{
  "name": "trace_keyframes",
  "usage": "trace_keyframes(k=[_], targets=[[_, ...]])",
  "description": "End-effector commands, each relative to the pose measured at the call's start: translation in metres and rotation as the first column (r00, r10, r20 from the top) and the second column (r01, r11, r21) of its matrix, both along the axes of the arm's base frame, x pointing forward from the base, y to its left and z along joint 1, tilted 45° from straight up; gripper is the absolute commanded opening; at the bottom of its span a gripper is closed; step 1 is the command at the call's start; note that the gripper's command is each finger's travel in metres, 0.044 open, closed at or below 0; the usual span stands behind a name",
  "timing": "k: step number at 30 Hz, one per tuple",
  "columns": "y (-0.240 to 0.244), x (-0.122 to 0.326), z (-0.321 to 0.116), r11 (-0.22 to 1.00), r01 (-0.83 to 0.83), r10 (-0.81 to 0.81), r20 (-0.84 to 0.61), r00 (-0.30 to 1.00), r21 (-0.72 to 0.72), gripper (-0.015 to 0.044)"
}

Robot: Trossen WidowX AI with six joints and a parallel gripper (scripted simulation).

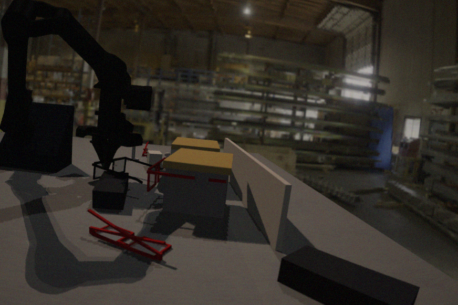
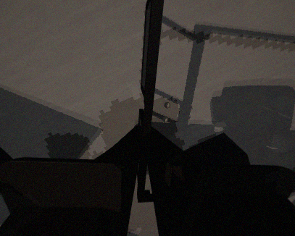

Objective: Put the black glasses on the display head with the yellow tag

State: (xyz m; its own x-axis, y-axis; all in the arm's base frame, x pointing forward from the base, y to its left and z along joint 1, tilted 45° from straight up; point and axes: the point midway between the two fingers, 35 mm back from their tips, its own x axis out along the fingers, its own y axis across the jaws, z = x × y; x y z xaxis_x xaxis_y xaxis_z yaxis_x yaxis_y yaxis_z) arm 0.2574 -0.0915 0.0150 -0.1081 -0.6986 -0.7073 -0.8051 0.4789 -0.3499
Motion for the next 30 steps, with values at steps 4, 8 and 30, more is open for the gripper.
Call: trace_keyframes(k=[4,8,30], targets=[[0.027,0.009,0.025,1.0,-0.002,0.002,0.009,1.0,0.009,0.0],[0.043,0.013,0.04,1.0,-0.003,0.003,0.008,1.0,0.008,0.0],[0.063,0.012,0.087,0.994,-0.105,0.105,0.001,0.994,0.037,0.0]])
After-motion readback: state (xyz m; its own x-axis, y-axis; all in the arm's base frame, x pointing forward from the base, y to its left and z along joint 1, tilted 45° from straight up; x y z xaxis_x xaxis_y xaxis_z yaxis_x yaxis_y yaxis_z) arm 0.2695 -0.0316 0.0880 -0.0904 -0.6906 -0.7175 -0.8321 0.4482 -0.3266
